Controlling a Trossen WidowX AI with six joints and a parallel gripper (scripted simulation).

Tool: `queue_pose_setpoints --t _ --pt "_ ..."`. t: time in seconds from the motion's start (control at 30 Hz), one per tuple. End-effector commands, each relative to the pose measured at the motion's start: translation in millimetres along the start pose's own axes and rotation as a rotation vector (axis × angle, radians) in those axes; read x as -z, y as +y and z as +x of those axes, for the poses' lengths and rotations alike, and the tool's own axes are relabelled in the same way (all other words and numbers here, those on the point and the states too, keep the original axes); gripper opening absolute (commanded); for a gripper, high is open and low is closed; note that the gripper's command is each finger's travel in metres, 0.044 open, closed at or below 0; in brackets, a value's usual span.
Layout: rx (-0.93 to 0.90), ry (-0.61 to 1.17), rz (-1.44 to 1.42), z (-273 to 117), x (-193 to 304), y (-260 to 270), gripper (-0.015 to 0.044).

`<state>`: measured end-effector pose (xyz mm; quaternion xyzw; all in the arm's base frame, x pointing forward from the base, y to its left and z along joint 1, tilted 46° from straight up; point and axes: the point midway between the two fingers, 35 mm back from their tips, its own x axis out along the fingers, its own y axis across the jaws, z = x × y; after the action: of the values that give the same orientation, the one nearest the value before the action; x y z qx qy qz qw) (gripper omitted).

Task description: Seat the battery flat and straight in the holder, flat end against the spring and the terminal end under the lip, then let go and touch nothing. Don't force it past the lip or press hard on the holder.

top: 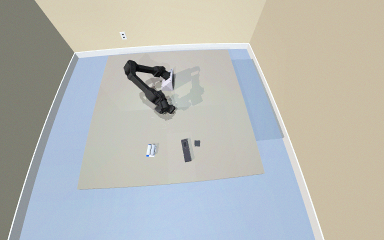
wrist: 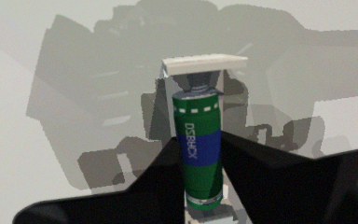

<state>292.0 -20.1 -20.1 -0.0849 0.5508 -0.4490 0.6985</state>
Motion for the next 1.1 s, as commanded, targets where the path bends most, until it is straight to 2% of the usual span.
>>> queue_pose_setpoints --t 0.0,1.07 --pt "0.002 -0.043 0.020 0.5 -5.2 -1.9 0.0082" --pt "-0.012 -0.118 0.022 2.9 10.9 -2.4 0.0082"
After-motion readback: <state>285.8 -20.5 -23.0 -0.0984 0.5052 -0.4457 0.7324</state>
